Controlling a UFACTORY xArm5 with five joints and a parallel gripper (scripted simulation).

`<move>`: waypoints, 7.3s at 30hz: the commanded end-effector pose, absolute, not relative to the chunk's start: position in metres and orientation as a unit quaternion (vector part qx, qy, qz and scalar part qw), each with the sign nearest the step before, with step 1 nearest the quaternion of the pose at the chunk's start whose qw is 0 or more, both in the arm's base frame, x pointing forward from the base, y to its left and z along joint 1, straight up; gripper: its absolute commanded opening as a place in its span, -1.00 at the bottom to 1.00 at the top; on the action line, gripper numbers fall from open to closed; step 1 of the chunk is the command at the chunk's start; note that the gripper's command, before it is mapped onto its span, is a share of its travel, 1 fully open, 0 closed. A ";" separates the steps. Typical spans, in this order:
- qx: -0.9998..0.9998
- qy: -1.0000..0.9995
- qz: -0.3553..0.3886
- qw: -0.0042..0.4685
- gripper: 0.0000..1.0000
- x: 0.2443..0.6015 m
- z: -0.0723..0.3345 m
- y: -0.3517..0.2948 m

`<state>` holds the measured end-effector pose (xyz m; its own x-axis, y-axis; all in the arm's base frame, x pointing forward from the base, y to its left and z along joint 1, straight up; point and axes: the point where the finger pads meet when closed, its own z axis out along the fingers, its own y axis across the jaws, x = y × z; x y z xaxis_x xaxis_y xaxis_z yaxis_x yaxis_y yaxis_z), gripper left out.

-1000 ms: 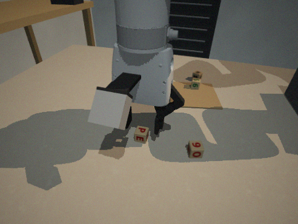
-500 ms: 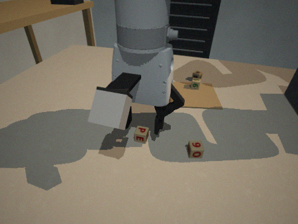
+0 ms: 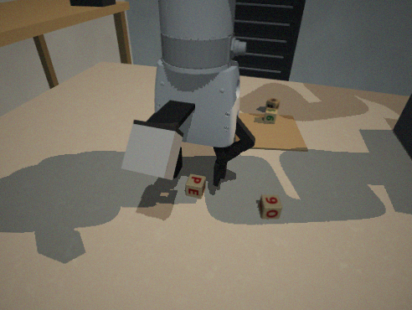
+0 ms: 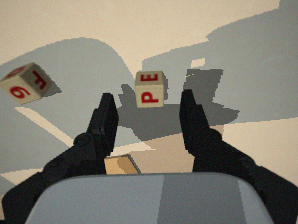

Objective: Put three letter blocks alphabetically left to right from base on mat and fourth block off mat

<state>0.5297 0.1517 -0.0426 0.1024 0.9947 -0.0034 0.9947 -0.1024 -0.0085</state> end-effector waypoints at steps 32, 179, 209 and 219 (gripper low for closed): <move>-0.742 -0.670 0.002 0.001 0.26 0.531 -0.041 0.152; -0.742 -0.670 0.002 0.001 -0.16 0.531 -0.070 0.152; -0.742 -0.670 0.002 0.001 -0.57 0.531 -0.070 0.152; -0.742 -0.670 0.002 0.001 -0.57 0.531 -0.069 0.152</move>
